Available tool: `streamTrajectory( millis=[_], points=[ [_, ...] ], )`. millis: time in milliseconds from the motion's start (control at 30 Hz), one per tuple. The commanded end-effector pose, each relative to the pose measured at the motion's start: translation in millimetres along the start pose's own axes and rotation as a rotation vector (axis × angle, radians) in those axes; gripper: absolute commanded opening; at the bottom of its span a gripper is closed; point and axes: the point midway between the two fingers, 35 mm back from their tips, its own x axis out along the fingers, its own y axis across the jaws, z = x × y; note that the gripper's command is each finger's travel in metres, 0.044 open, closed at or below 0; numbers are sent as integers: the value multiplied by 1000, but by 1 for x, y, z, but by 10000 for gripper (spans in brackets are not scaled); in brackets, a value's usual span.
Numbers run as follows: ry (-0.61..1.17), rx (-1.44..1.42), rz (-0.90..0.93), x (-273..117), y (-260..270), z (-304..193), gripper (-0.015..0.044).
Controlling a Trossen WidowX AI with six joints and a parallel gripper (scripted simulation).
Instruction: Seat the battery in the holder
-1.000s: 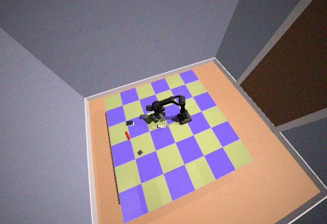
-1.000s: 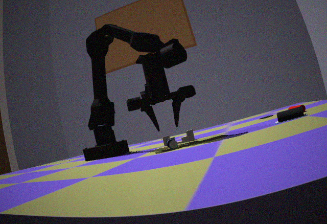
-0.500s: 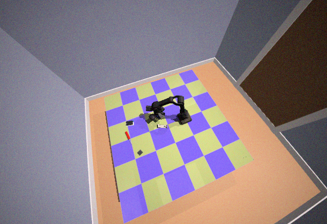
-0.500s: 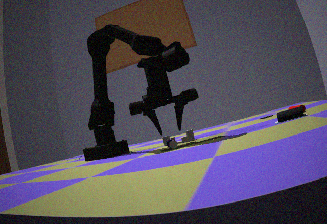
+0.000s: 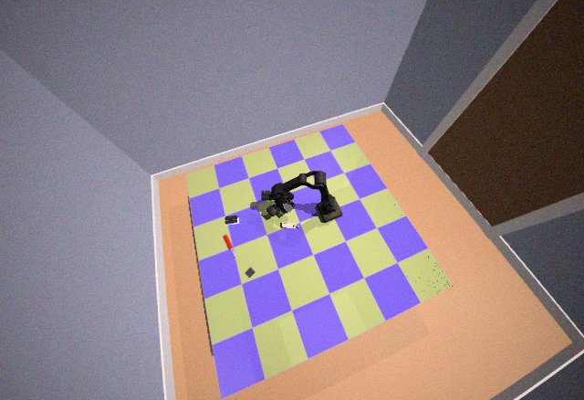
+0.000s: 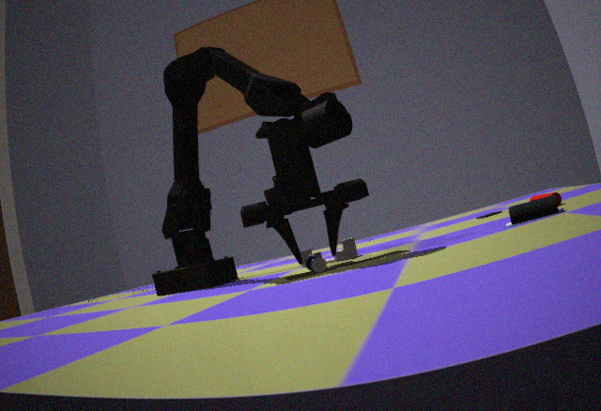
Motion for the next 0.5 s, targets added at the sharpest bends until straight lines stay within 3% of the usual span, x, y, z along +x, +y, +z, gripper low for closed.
streamTrajectory(
  millis=[0, 167, 300, 467],
  points=[
    [-14, -3, 16, 11, 4, 3, 234],
    [-14, -3, 16, 14, 4, 4, 234],
    [-14, -3, 16, 14, 4, 4, 129],
    [-14, -3, 16, 14, 4, 4, 95]
  ],
)
